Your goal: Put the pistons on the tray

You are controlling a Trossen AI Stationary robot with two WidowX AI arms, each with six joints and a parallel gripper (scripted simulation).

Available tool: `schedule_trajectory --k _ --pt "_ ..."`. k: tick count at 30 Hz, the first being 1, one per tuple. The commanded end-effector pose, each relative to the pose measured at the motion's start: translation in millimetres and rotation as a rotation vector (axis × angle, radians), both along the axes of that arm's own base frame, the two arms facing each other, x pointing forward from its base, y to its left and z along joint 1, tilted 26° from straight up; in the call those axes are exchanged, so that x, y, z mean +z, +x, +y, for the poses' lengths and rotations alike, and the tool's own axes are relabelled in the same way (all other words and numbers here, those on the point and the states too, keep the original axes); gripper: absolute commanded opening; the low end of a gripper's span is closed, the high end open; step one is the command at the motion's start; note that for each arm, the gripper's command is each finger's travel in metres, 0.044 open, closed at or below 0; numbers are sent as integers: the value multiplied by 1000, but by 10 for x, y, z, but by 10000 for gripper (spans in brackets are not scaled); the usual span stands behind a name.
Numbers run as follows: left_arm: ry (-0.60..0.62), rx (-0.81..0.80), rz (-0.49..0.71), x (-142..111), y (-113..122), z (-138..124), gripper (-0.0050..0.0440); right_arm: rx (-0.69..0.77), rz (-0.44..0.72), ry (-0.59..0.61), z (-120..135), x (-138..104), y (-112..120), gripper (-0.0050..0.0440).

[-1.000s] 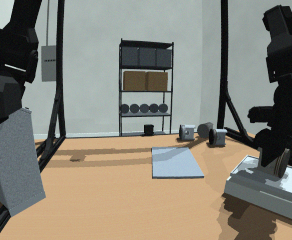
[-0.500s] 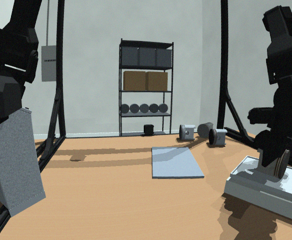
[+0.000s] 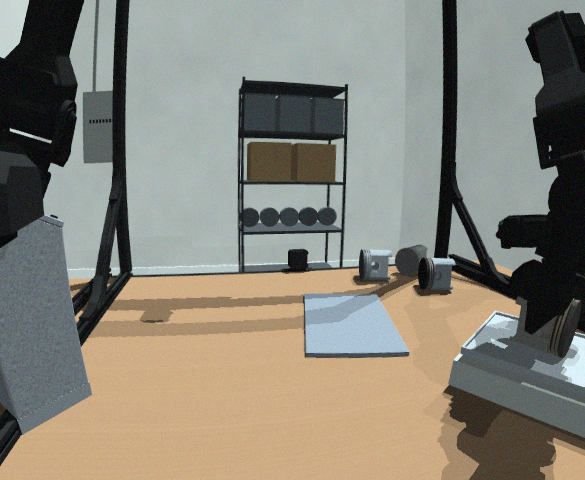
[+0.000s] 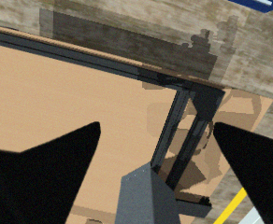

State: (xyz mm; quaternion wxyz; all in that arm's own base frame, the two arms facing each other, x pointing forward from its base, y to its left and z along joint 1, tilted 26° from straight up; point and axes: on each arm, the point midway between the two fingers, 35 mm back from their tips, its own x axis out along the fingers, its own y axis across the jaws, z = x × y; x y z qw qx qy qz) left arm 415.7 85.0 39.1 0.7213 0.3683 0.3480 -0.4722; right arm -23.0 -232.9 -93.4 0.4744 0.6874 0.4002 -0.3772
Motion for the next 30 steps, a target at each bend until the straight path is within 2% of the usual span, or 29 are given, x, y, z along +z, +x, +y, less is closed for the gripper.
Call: schedule_trajectory --k 1,30 --pt "-2 2 12 33 -47 9 158 0 -2 1 2 0 3 440" --pt "-2 2 12 406 -212 89 158 0 -2 1 2 0 3 440"
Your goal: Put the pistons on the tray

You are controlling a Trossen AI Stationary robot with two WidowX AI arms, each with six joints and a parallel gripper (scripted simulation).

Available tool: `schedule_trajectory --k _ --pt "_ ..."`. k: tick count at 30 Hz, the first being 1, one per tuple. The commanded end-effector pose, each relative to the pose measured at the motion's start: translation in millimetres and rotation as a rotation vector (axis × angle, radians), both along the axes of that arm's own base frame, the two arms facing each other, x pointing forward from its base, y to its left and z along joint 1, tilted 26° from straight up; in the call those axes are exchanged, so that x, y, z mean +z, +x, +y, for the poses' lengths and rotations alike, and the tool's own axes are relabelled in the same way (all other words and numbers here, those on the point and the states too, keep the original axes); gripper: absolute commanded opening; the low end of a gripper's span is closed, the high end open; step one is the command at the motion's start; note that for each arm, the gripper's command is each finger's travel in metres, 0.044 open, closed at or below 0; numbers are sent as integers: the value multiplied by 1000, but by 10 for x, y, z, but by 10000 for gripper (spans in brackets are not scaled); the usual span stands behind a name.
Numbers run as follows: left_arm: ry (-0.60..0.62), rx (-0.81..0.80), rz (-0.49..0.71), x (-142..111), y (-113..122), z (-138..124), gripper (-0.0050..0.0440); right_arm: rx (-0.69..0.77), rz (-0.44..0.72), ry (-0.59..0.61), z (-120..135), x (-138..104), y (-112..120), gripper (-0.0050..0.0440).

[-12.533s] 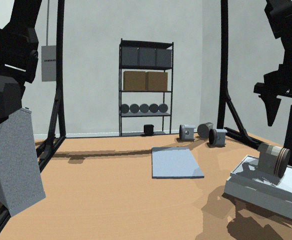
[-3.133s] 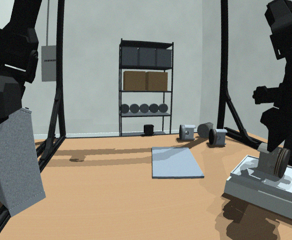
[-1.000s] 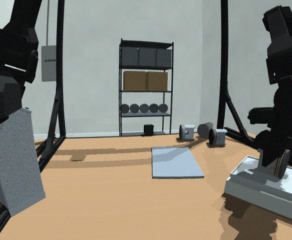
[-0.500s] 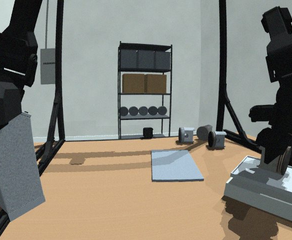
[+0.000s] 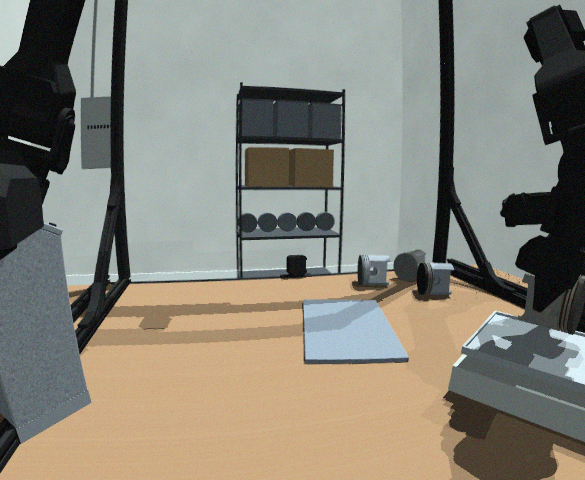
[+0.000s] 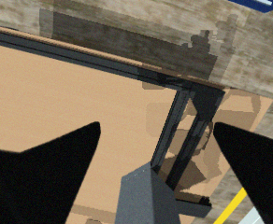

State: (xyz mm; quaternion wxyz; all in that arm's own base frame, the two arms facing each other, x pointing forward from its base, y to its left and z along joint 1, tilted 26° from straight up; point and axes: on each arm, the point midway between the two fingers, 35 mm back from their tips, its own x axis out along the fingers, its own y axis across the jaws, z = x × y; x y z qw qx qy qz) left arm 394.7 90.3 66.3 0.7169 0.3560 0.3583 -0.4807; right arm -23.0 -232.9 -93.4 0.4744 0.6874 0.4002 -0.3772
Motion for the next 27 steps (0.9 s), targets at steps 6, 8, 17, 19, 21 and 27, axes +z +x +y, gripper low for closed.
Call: schedule_trajectory --k 6,8,17,19,21,27 --pt "9 2 -24 225 -42 55 158 0 -2 1 2 0 3 440" --pt "9 2 -24 255 -56 62 158 0 -2 1 2 0 3 440" --pt "9 2 -24 359 -102 84 158 0 -2 1 2 0 3 440" --pt "9 2 -24 389 -115 91 158 0 -2 1 2 0 3 440" --pt "10 3 -27 419 -121 99 158 0 -2 1 2 0 3 440" --pt "12 3 -31 440 -119 106 158 0 -2 1 2 0 3 440"
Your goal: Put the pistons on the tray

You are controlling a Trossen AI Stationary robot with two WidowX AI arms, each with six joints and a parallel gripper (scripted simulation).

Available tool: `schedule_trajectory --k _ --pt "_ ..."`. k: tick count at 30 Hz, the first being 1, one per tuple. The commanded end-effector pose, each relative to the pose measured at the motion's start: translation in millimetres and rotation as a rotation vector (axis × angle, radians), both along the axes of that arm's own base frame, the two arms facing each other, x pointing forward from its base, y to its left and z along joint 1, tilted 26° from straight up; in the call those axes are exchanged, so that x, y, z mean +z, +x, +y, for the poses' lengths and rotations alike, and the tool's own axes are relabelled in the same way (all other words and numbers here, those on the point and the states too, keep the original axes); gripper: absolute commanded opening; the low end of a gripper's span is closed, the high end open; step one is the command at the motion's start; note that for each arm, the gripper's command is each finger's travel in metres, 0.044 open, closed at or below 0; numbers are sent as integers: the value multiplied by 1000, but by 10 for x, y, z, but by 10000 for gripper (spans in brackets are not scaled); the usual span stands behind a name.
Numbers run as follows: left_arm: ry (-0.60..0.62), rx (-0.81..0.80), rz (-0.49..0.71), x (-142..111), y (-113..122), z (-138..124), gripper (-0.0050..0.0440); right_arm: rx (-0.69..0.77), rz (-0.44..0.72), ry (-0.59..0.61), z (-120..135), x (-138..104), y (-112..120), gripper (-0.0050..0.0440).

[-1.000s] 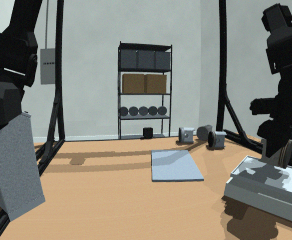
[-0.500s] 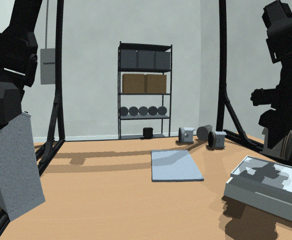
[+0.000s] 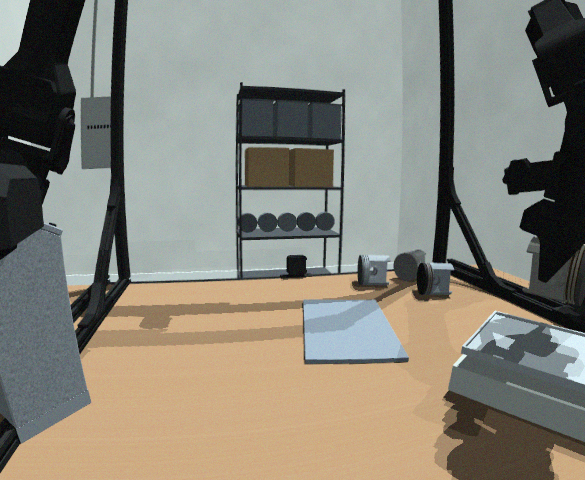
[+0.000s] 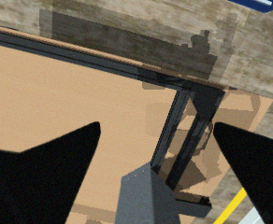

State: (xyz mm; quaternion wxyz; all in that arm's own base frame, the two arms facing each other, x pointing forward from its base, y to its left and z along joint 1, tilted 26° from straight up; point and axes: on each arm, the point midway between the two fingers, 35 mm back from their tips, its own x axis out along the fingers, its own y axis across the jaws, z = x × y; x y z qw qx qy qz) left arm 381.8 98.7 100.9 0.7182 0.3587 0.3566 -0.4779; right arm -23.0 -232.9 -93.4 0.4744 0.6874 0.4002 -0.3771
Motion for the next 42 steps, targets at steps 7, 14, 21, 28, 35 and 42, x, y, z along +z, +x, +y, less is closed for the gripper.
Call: schedule_trajectory --k 7,14,21,28,35,42 --pt "13 2 -35 148 15 36 158 0 -2 1 2 0 3 440" --pt "-17 126 -2 77 -211 -17 158 0 -2 1 2 0 3 440" --pt "-48 250 36 -11 -438 -75 158 0 -2 1 2 0 3 440" --pt "-91 423 89 -134 -755 -155 158 0 -2 1 2 0 3 440" --pt "-123 547 127 -222 -982 -213 158 0 -2 1 2 0 3 440" --pt "-166 721 181 -263 -1088 -239 158 0 -2 1 2 0 3 440"
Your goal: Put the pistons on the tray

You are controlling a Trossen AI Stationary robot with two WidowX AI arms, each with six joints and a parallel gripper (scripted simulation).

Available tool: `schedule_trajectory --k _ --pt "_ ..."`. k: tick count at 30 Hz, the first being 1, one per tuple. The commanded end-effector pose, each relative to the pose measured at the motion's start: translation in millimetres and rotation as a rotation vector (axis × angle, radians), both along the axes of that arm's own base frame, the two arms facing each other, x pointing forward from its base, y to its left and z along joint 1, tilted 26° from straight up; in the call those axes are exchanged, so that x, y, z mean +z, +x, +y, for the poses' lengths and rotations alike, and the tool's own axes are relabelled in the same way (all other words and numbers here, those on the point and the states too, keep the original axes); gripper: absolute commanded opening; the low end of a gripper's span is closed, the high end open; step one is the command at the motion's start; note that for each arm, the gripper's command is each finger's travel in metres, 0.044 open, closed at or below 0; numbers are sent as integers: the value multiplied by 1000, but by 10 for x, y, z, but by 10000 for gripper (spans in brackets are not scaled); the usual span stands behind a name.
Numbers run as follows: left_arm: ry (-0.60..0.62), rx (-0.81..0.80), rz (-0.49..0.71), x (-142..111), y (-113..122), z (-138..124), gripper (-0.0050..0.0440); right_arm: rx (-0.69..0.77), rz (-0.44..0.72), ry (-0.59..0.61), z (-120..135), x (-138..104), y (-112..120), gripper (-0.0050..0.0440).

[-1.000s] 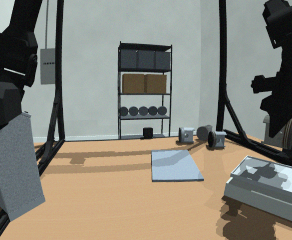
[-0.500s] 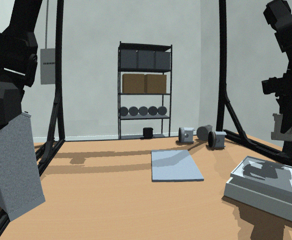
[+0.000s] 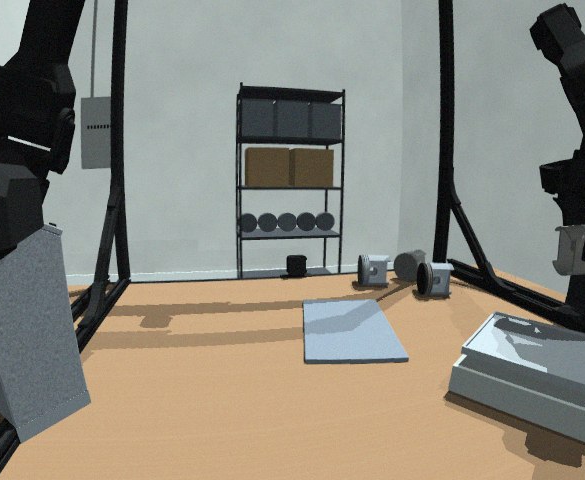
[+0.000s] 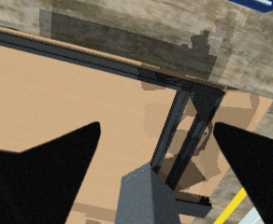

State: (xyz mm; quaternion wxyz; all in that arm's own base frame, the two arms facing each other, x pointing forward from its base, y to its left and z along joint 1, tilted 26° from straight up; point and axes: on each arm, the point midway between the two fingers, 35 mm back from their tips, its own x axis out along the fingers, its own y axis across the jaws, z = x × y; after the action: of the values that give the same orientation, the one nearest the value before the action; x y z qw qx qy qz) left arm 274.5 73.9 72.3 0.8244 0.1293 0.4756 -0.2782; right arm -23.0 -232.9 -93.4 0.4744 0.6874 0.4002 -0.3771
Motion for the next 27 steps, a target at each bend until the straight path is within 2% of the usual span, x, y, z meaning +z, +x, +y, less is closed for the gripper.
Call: schedule_trajectory --k 1,7,9,24,27 --pt "-17 96 16 22 -15 8 158 0 -2 1 2 0 3 440" --pt "-56 244 60 22 -15 8 158 0 -2 1 2 0 3 440" --pt "-56 244 60 22 -15 8 158 0 -2 1 2 0 3 440" --pt "-154 615 173 22 -15 8 158 0 -2 1 2 0 3 440" --pt "-161 640 180 22 -15 8 158 0 -2 1 2 0 3 440"
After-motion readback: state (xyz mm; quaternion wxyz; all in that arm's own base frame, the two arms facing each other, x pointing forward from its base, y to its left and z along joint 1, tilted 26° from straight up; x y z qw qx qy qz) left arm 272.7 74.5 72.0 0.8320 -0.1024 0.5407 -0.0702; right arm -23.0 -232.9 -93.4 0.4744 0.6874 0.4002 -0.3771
